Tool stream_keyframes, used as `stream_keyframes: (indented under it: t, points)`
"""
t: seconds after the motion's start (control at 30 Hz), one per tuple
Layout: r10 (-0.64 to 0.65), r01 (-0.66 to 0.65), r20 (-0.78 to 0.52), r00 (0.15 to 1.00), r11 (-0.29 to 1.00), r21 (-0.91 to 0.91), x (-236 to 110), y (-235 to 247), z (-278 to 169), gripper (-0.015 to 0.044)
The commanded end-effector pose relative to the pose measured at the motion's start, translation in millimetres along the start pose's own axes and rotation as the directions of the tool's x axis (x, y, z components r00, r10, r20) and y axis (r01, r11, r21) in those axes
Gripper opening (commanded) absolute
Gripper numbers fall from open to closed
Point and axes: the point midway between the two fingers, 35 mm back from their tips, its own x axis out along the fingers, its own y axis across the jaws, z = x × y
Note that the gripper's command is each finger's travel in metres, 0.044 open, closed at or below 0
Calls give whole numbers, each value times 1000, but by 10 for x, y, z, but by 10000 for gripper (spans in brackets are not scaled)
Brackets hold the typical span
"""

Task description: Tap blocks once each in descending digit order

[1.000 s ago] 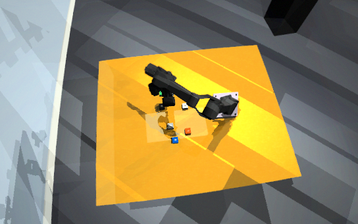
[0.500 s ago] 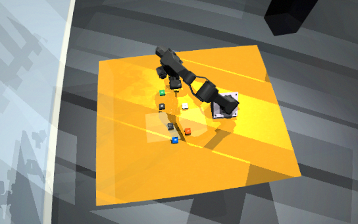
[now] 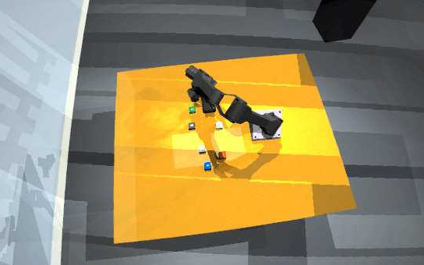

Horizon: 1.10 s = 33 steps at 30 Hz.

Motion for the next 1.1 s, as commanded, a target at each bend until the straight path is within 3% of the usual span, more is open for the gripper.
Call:
stream_keyframes:
  t: [0.0, 0.6, 0.7, 0.9, 1.07]
  points:
    - [8, -8, -1, 1000, 1000, 8, 80, 8, -12, 20]
    - [9, -9, -1, 1000, 1000, 8, 262, 14, -15, 20]
    - [7, -7, -1, 1000, 1000, 7, -6, 8, -12, 20]
    - [7, -7, -2, 1000, 1000, 9, -66, 5, -12, 20]
    - [4, -3, -3, 1000, 1000, 10, -748, -12, -5, 20]
